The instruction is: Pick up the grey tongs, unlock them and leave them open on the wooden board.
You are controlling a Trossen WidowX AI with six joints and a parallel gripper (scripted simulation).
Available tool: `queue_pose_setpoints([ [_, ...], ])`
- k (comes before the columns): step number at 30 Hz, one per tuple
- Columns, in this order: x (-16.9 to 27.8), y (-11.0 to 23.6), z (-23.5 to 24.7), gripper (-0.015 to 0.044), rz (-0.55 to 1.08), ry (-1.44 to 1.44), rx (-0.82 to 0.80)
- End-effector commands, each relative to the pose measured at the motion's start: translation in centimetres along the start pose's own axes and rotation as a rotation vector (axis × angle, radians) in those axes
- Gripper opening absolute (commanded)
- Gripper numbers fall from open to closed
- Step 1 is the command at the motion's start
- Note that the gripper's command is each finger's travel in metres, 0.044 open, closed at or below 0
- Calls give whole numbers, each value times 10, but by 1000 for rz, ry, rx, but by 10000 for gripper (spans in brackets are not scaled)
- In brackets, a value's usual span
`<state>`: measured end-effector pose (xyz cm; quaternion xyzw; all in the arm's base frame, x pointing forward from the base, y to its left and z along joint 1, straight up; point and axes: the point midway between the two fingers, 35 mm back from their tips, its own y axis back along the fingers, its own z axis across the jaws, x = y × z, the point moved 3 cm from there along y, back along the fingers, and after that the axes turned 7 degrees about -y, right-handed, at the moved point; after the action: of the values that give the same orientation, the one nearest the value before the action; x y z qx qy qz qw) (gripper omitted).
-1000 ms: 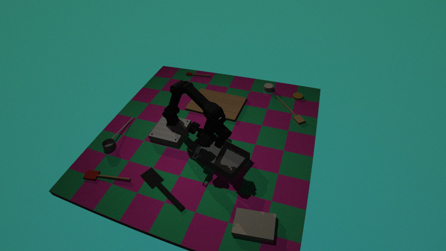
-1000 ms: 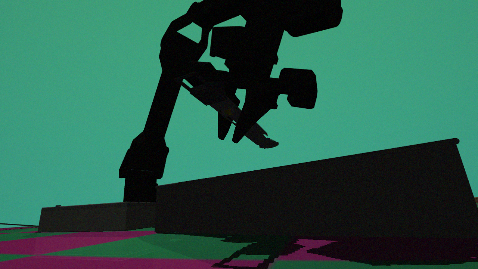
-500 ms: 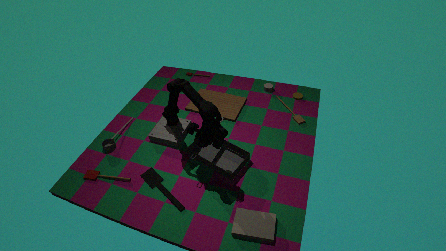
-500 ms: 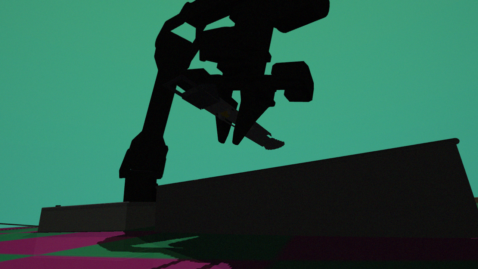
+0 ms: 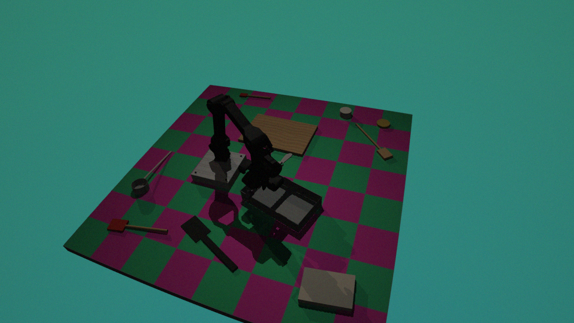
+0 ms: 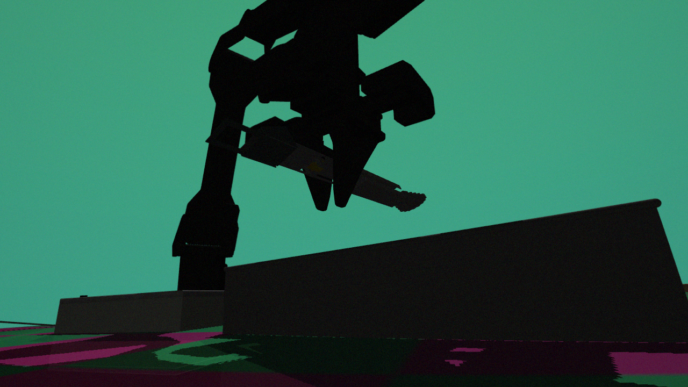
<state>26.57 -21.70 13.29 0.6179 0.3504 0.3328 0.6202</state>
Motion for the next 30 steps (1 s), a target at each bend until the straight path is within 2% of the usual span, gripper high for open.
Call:
queue_pose_setpoints([
  [1, -1, -1, -2, -150, 20, -32, -37],
  [12, 10, 3, 0, -150, 14, 15, -36],
  [30, 110, 26, -9, -150, 21, 362, -44],
])
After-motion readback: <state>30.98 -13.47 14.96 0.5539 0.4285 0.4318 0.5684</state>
